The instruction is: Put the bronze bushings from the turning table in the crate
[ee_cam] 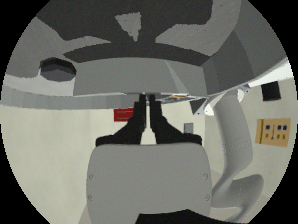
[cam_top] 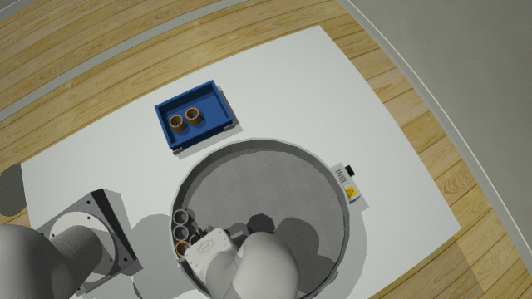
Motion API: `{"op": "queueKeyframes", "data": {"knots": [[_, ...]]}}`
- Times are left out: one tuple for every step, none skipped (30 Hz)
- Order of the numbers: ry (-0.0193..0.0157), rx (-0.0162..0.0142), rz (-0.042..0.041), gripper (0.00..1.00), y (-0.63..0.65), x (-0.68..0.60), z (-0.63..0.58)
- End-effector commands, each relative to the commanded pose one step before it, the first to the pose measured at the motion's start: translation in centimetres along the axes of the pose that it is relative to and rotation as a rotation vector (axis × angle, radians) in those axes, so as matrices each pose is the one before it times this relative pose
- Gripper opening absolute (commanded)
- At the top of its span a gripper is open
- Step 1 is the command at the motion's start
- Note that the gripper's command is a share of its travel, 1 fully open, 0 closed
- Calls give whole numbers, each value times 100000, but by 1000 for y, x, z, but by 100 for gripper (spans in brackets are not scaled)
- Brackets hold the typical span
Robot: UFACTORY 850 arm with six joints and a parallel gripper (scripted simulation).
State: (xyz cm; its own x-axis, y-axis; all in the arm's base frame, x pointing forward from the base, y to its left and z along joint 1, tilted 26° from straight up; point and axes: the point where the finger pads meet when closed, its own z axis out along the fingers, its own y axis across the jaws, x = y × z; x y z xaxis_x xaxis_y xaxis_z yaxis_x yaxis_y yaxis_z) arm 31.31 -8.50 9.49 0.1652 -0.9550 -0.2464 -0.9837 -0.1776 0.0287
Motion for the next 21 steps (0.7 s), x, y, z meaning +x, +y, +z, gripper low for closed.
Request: {"op": "queueKeyframes", "data": {"knots": [[-77, -89, -34, 0, 19, -949, -1108], [0, 0, 0, 0, 0, -273, -325], [0, 0, 0, 0, 0, -291, -347], [0, 0, 0, 0, 0, -304, -363], [0, 0, 0, 0, 0, -311, -372], [0, 0, 0, 0, 0, -313, -374], [0, 0, 0, 0, 0, -309, -369], [0, 0, 0, 0, 0, -298, -356], [0, 0, 0, 0, 0, 0, 0], [0, 0, 0, 0, 0, 0, 0], [0, 0, 0, 0, 0, -282, -336], [0, 0, 0, 0, 0, -259, -309], [-1, 1, 0, 0, 0, -231, -275], [0, 0, 0, 0, 0, -198, -236], [1, -1, 0, 0, 1, -163, -195], [-1, 1, 0, 0, 0, -128, -153], [0, 0, 0, 0, 0, -94, -112], [0, 0, 0, 0, 0, -61, -73], [0, 0, 0, 0, 0, -34, -40], [0, 0, 0, 0, 0, -13, -16], [0, 0, 0, 0, 0, -2, -2]]}}
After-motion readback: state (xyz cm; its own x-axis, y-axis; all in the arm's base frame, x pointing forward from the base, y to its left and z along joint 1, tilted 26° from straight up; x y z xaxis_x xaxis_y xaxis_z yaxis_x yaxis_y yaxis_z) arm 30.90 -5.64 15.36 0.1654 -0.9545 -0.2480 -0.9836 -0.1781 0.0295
